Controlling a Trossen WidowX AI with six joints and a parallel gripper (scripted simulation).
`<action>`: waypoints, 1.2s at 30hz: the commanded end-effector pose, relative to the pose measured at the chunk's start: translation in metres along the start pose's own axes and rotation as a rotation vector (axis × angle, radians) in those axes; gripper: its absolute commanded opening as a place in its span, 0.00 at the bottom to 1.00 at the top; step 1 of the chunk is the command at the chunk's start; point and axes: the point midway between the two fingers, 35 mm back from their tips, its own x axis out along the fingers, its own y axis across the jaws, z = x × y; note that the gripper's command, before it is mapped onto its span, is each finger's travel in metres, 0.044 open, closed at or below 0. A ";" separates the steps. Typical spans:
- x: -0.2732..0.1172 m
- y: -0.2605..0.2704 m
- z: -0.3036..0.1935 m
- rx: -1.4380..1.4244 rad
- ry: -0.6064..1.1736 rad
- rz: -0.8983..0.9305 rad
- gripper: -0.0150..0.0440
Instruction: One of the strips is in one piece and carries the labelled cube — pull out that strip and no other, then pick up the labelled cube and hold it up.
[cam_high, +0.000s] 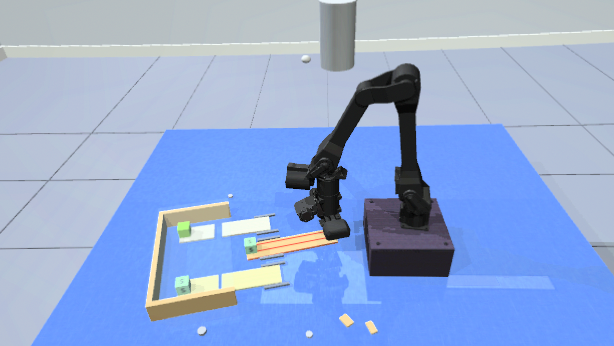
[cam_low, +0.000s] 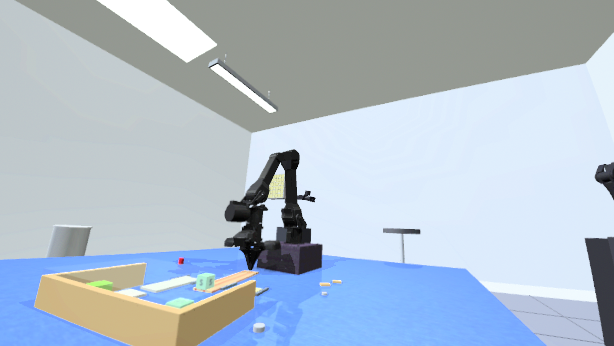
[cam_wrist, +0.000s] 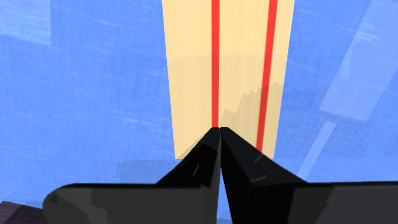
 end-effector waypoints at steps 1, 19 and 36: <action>-0.031 -0.002 0.006 -0.001 -0.006 -0.006 0.25; -0.038 -0.002 0.064 0.062 -0.011 -0.005 0.88; -0.048 -0.003 0.130 0.062 -0.018 -0.005 1.00</action>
